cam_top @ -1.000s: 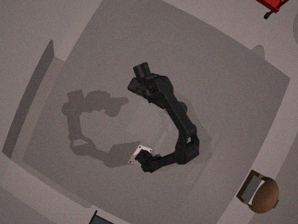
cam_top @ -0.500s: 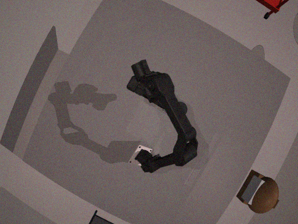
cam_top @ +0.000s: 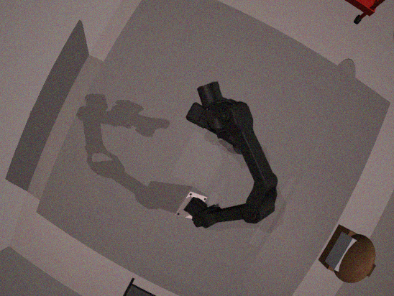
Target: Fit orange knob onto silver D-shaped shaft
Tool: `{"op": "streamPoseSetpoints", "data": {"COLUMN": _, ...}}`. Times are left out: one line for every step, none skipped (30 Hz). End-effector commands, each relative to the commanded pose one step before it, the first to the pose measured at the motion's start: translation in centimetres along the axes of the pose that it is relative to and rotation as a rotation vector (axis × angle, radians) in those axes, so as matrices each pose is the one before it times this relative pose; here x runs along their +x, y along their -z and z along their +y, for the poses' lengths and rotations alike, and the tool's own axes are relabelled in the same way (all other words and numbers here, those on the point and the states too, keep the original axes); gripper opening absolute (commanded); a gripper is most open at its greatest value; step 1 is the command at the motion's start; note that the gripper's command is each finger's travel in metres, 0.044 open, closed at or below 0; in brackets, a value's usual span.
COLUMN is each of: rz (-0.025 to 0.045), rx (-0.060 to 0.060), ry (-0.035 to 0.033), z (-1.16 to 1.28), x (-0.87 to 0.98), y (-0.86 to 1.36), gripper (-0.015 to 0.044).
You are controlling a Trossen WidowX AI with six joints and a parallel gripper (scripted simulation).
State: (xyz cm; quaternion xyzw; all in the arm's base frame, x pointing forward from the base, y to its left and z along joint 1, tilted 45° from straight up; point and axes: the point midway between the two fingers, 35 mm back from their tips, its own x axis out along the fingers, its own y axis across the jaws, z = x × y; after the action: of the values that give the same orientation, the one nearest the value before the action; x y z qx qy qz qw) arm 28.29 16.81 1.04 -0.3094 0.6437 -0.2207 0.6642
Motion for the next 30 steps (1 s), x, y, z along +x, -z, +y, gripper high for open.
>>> {"op": "streamPoseSetpoints", "data": {"rz": -0.00978, "rx": -0.0026, "ry": -0.00458, "z": -1.525, "x": 0.155, "y": -0.445, "gripper": 0.0000}}
{"op": "streamPoseSetpoints", "data": {"rz": -0.00016, "rx": -0.0001, "ry": -0.00034, "z": -0.314, "x": 0.082, "y": -0.073, "gripper": 0.0000}}
{"op": "streamPoseSetpoints", "data": {"rz": -0.00016, "rx": -0.0001, "ry": -0.00029, "z": -0.314, "x": 0.083, "y": -0.069, "gripper": 0.0000}}
{"op": "streamPoseSetpoints", "data": {"rz": -0.00015, "rx": -0.0001, "ry": -0.00024, "z": -0.314, "x": 0.084, "y": -0.066, "gripper": 0.0000}}
{"op": "streamPoseSetpoints", "data": {"rz": -0.00015, "rx": -0.0001, "ry": -0.00020, "z": -0.315, "x": 0.085, "y": -0.062, "gripper": 0.0000}}
{"op": "streamPoseSetpoints", "data": {"rz": -0.00015, "rx": -0.0001, "ry": -0.00015, "z": -0.315, "x": 0.086, "y": -0.059, "gripper": 0.0000}}
{"op": "streamPoseSetpoints", "data": {"rz": -0.00014, "rx": 0.0000, "ry": -0.00010, "z": -0.315, "x": 0.087, "y": -0.055, "gripper": 0.0000}}
{"op": "streamPoseSetpoints", "data": {"rz": -0.00013, "rx": 0.0000, "ry": -0.00005, "z": -0.315, "x": 0.088, "y": -0.052, "gripper": 0.0000}}
{"op": "streamPoseSetpoints", "data": {"rz": -0.00013, "rx": 0.0000, "ry": 0.00000, "z": -0.315, "x": 0.089, "y": -0.048, "gripper": 0.0000}}
{"op": "streamPoseSetpoints", "data": {"rz": -0.00012, "rx": 0.0000, "ry": 0.00004, "z": -0.315, "x": 0.090, "y": -0.045, "gripper": 0.0000}}
{"op": "streamPoseSetpoints", "data": {"rz": -0.00011, "rx": 0.0000, "ry": 0.00009, "z": -0.315, "x": 0.091, "y": -0.042, "gripper": 0.0000}}
{"op": "streamPoseSetpoints", "data": {"rz": -0.00010, "rx": 0.0000, "ry": 0.00014, "z": -0.315, "x": 0.091, "y": -0.038, "gripper": 0.0000}}
{"op": "streamPoseSetpoints", "data": {"rz": -0.00009, "rx": 0.0000, "ry": 0.00019, "z": -0.315, "x": 0.092, "y": -0.035, "gripper": 0.0000}}
{"op": "streamPoseSetpoints", "data": {"rz": -0.00008, "rx": 0.0000, "ry": 0.00023, "z": -0.315, "x": 0.093, "y": -0.031, "gripper": 0.0000}}
{"op": "streamPoseSetpoints", "data": {"rz": -0.00007, "rx": 0.0001, "ry": 0.00028, "z": -0.315, "x": 0.094, "y": -0.028, "gripper": 0.0000}}
{"op": "streamPoseSetpoints", "data": {"rz": -0.00006, "rx": 0.0001, "ry": 0.00033, "z": -0.315, "x": 0.095, "y": -0.024, "gripper": 0.0000}}
{"op": "streamPoseSetpoints", "data": {"rz": -0.00004, "rx": 0.0001, "ry": 0.00037, "z": -0.315, "x": 0.096, "y": -0.021, "gripper": 0.0000}}
{"op": "streamPoseSetpoints", "data": {"rz": -0.00003, "rx": 0.0001, "ry": 0.00042, "z": -0.314, "x": 0.097, "y": -0.017, "gripper": 0.0000}}
{"op": "streamPoseSetpoints", "data": {"rz": -0.00002, "rx": 0.0001, "ry": 0.00047, "z": -0.314, "x": 0.097, "y": -0.014, "gripper": 0.0000}}
{"op": "streamPoseSetpoints", "data": {"rz": 0.00000, "rx": 0.0001, "ry": 0.00051, "z": -0.314, "x": 0.098, "y": -0.010, "gripper": 0.0000}}
{"op": "streamPoseSetpoints", "data": {"rz": 0.00001, "rx": 0.0001, "ry": 0.00056, "z": -0.313, "x": 0.099, "y": -0.007, "gripper": 0.0000}}
{"op": "streamPoseSetpoints", "data": {"rz": 0.00003, "rx": 0.0001, "ry": 0.00061, "z": -0.313, "x": 0.100, "y": -0.003, "gripper": 0.0000}}
{"op": "streamPoseSetpoints", "data": {"rz": 0.00005, "rx": 0.0001, "ry": 0.00065, "z": -0.312, "x": 0.101, "y": 0.001, "gripper": 0.0000}}
{"op": "streamPoseSetpoints", "data": {"rz": 0.00006, "rx": 0.0002, "ry": 0.00070, "z": -0.312, "x": 0.102, "y": 0.004, "gripper": 0.0000}}
{"op": "streamPoseSetpoints", "data": {"rz": 0.00008, "rx": 0.0002, "ry": 0.00074, "z": -0.311, "x": 0.103, "y": 0.008, "gripper": 0.0000}}
{"op": "streamPoseSetpoints", "data": {"rz": 0.00010, "rx": 0.0002, "ry": 0.00079, "z": -0.311, "x": 0.103, "y": 0.011, "gripper": 0.0000}}
{"op": "streamPoseSetpoints", "data": {"rz": 0.00012, "rx": 0.0002, "ry": 0.00084, "z": -0.310, "x": 0.104, "y": 0.014, "gripper": 0.0000}}
{"op": "streamPoseSetpoints", "data": {"rz": 0.00014, "rx": 0.0002, "ry": 0.00088, "z": -0.309, "x": 0.105, "y": 0.018, "gripper": 0.0000}}
{"op": "streamPoseSetpoints", "data": {"rz": 0.00016, "rx": 0.0002, "ry": 0.00093, "z": -0.308, "x": 0.105, "y": 0.021, "gripper": 0.0000}}
{"op": "streamPoseSetpoints", "data": {"rz": 0.00018, "rx": 0.0002, "ry": 0.00097, "z": -0.308, "x": 0.106, "y": 0.025, "gripper": 0.0000}}
